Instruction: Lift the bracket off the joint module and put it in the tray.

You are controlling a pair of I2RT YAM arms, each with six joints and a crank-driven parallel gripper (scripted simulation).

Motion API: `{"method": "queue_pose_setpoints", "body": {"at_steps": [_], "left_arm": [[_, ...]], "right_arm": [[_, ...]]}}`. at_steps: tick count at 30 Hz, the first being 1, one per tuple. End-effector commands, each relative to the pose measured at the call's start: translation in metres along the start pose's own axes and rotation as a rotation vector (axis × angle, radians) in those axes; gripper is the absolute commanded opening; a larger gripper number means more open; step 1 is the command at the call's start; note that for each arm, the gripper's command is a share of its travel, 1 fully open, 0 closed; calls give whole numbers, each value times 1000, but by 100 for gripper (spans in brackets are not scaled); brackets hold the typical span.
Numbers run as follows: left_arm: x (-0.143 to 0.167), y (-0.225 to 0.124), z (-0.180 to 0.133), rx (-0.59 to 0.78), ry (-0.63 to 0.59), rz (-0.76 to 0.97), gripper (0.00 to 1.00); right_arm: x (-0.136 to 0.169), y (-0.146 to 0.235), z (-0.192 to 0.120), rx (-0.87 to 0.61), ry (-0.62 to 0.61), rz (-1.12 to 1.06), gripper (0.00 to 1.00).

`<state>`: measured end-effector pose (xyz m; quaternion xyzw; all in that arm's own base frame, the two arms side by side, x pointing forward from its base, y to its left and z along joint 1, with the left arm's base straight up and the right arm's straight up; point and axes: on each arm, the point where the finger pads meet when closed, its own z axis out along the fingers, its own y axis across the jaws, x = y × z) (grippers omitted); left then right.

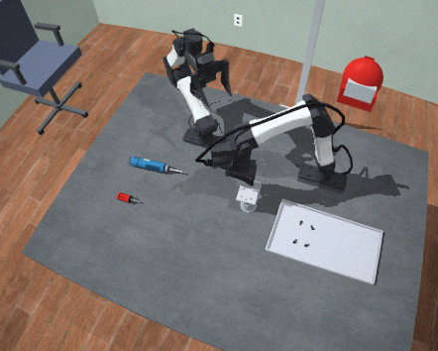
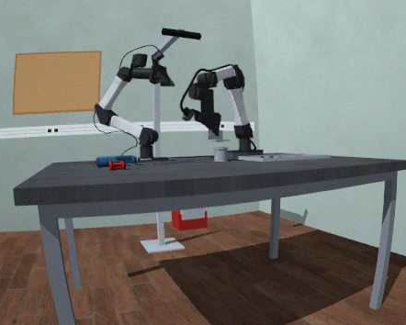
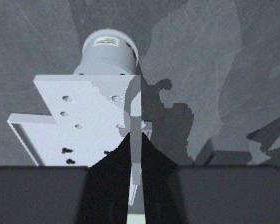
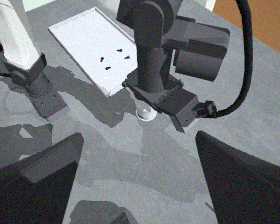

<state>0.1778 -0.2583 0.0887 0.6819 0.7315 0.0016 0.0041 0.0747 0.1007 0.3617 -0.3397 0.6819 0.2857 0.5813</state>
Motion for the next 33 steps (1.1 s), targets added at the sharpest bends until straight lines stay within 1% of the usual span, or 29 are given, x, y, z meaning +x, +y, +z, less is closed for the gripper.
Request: {"method": "queue_pose_setpoints", "body": {"at_steps": [1,3,6,8,14,18,24,26,31,33], "left_arm": [[-3,-1,-16,3,-20,13,0],[-2,0,-18,-15,-32,12,0],[-1,-2,-15,8,-5,13,0],[2,-3,-18,12,3,13,0],[0,1,-38,-8,-34,20,0],[2,4,-37,-16,-45,31,0],[31,15,-29,-32,-42,74,0],[50,21,-26,-36,-37,98,0],[114,37,-19,-39,-17,169,0],[114,37,-19,-39,-17,169,0]], "right_arm": [[2,-1,-3,3,11,4,100],[2,-1,-3,3,11,4,100],[2,-1,-3,3,11,4,100],[2,-1,-3,3,11,4,100],[2,-1,-3,3,11,4,100],[2,-1,-3,3,11,4,100],[3,-1,-4,3,14,7,100],[-1,-1,2,2,4,11,100],[-30,0,32,-12,-61,7,100],[-30,0,32,-12,-61,7,100]]}}
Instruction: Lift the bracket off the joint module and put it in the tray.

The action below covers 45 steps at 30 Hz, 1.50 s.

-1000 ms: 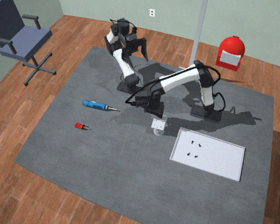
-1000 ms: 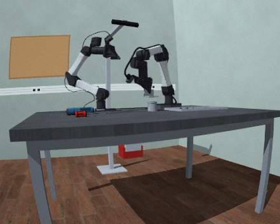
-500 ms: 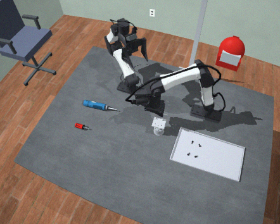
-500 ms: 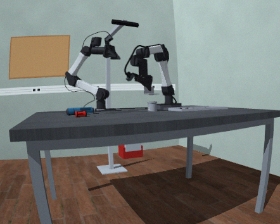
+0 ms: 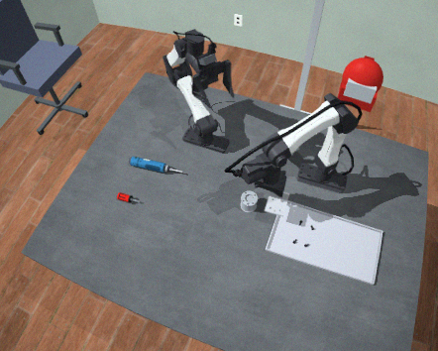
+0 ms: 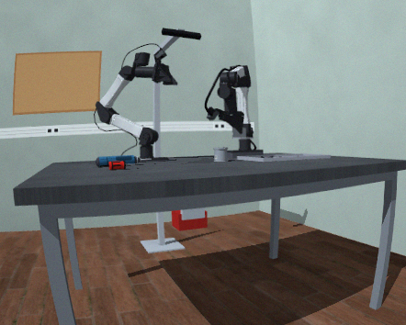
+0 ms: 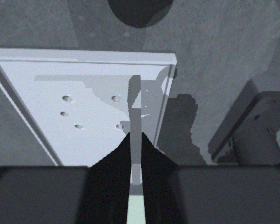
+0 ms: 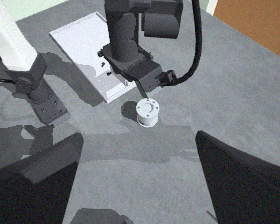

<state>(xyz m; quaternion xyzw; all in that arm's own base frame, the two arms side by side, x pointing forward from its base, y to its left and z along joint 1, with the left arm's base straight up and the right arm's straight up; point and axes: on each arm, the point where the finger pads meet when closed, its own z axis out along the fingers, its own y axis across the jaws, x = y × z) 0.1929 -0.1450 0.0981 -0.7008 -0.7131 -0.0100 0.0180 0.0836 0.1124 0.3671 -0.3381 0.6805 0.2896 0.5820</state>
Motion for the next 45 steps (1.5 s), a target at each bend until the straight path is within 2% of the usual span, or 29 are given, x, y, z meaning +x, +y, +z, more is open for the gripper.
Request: {"method": "queue_pose_setpoints", "body": {"at_steps": [1,5,10,15,17,20,23,30,35,38,45], "left_arm": [[14,15,-7,-56,-61,125,0],[65,25,1,-58,-48,148,0],[126,34,10,-60,-33,141,0],[173,40,20,-48,-22,129,0],[173,40,20,-48,-22,129,0],[195,44,26,-37,-19,118,0],[218,49,35,-49,-14,100,0],[243,50,56,-46,-12,62,0],[245,50,61,-56,-9,43,0],[242,40,69,-9,-21,45,0],[242,43,72,-24,-26,46,0]], "right_arm": [[-28,1,25,-13,-67,1,100],[-55,7,67,-40,-125,-1,100],[-78,28,149,-97,-178,-5,100],[-70,55,219,-150,-178,-10,100],[-70,55,219,-150,-178,-10,100],[-61,71,251,-176,-177,-10,100],[-39,89,282,-203,-153,-14,100],[-10,110,312,-232,-112,-20,100],[2,110,314,-232,-80,-24,100],[3,111,315,-232,-75,-25,100],[1,111,315,-233,-84,-24,100]]}}
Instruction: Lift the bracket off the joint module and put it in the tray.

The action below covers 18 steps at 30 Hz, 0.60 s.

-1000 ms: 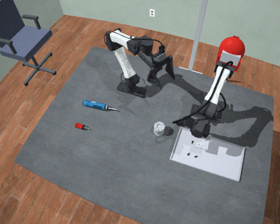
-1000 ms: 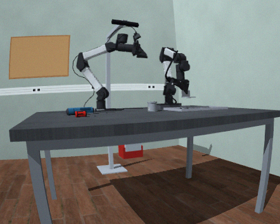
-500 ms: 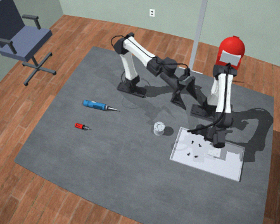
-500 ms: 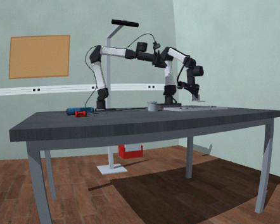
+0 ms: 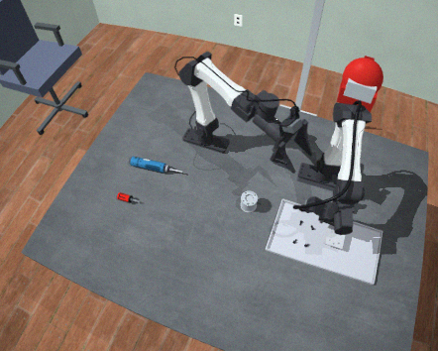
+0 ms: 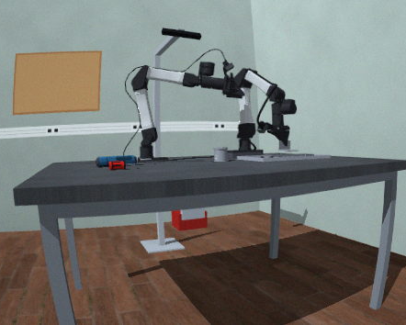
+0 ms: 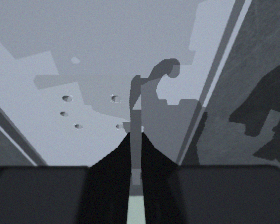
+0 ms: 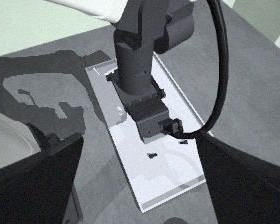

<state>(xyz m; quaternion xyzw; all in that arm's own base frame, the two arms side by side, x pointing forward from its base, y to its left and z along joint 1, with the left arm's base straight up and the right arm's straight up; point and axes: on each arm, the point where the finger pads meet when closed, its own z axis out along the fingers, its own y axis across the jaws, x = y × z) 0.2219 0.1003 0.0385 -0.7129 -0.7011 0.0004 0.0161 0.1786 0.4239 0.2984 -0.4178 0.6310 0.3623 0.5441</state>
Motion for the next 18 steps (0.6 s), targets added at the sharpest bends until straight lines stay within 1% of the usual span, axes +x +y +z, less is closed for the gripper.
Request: {"method": "queue_pose_setpoints", "body": {"at_steps": [1,6,8,13,15,18], "left_arm": [[0,9,5,-36,-8,16,0],[1,10,8,-35,-4,16,0],[4,17,7,-47,0,17,0],[3,16,24,-35,-4,16,0],[4,22,22,-47,0,15,0],[3,16,32,-34,-4,16,0]], "right_arm": [[-20,-3,2,15,-81,3,100],[-19,-3,3,15,-83,3,100],[-18,-3,4,15,-83,3,100],[-15,-3,8,15,-89,3,100],[-13,-3,10,15,-92,4,100],[-11,-3,13,15,-96,4,100]]}}
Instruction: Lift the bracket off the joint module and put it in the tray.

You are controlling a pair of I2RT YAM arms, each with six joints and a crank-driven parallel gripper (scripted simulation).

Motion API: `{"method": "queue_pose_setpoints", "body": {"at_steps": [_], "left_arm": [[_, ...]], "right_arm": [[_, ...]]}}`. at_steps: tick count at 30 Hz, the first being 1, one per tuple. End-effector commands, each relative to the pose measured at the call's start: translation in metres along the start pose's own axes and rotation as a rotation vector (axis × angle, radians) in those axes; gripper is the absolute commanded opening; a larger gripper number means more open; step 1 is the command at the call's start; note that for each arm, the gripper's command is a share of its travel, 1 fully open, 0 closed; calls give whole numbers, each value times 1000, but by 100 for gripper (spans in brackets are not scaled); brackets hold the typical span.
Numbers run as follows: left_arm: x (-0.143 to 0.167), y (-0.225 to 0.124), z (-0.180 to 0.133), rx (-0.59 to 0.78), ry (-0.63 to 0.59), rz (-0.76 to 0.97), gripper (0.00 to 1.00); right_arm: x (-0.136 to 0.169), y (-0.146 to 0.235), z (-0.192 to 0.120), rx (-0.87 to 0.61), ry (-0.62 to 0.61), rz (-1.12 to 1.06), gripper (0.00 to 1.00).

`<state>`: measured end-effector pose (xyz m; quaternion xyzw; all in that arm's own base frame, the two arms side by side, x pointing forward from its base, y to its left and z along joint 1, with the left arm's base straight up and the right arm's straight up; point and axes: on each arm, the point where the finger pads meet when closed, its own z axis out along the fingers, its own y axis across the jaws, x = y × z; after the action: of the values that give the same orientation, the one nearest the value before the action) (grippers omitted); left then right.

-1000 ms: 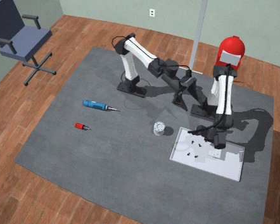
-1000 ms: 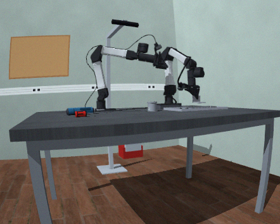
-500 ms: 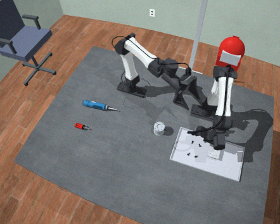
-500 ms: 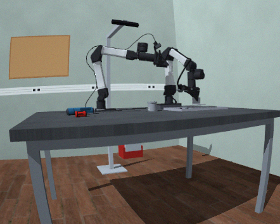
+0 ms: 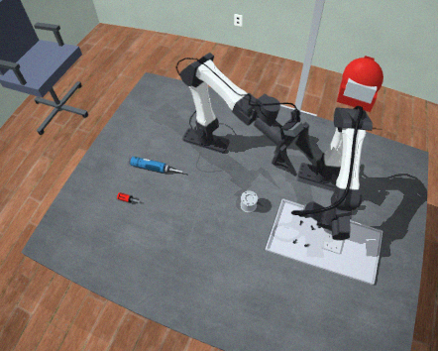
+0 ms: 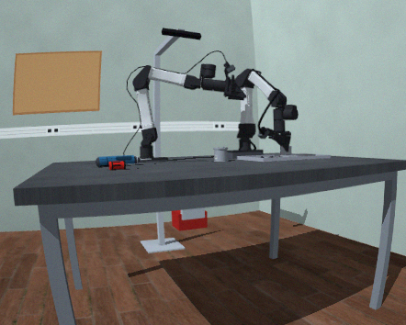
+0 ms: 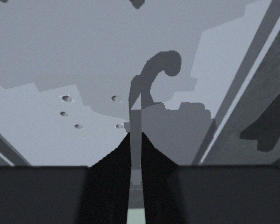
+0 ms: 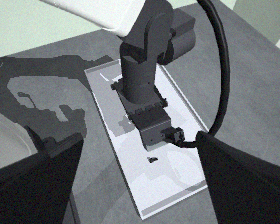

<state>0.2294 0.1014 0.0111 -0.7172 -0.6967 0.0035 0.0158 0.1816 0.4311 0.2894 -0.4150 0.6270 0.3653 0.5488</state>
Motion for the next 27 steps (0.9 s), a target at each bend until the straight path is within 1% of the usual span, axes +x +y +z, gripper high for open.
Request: {"method": "queue_pose_setpoints", "body": {"at_steps": [1,3,5,11,12,18,27], "left_arm": [[1,6,2,-38,1,3,0],[1,6,-7,-50,5,1,24],[1,6,-7,-50,5,1,24],[1,8,-48,-60,7,-1,98],[1,7,-56,-60,7,-1,100],[0,5,-89,-57,6,-2,100],[0,5,-98,-45,3,-2,100]], "right_arm": [[-18,-3,5,15,-83,4,100],[-16,-3,7,16,-86,5,100],[-16,-3,7,16,-86,5,100],[-11,-3,14,16,-96,5,100],[-10,-3,15,16,-97,6,100],[-5,-3,20,16,-106,6,100],[-2,-3,25,16,-112,6,100]]}}
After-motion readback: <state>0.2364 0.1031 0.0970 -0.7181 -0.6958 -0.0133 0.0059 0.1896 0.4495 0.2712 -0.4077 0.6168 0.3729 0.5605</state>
